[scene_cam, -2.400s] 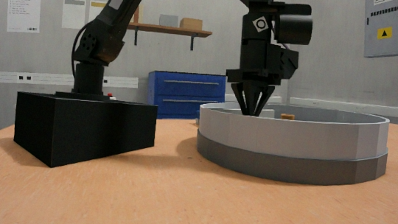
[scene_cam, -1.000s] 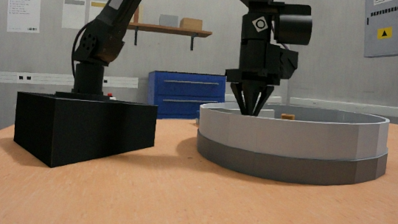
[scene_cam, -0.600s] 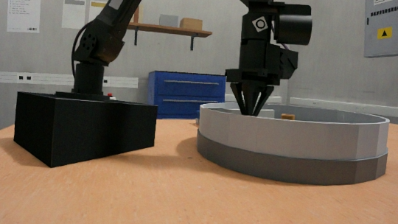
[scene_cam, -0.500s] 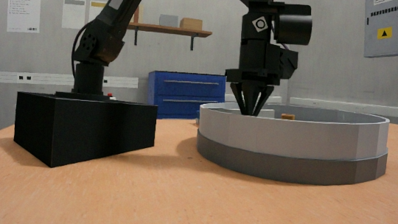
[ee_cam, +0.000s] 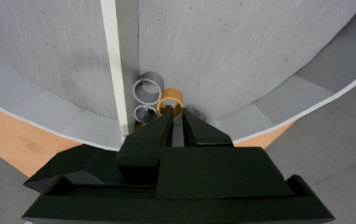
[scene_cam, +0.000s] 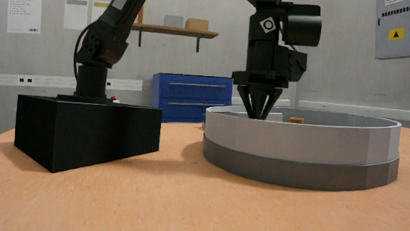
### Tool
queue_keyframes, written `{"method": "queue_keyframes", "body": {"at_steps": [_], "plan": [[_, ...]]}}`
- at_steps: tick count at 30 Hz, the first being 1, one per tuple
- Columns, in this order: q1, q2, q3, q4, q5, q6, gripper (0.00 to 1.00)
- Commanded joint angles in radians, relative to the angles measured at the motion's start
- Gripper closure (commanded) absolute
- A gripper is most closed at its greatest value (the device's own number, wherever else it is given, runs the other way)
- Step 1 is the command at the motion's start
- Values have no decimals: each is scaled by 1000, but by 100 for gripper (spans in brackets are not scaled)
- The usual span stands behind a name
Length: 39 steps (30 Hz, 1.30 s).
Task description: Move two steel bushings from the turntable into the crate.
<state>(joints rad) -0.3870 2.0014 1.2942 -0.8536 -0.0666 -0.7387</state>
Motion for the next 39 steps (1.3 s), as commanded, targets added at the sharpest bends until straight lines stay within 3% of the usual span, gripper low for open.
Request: {"method": "queue_keyframes", "body": {"at_steps": [1,39], "plan": [[-17,-39,33,-4,-17,-7,88],[-17,-30,60,-23,-18,-8,88]]}}
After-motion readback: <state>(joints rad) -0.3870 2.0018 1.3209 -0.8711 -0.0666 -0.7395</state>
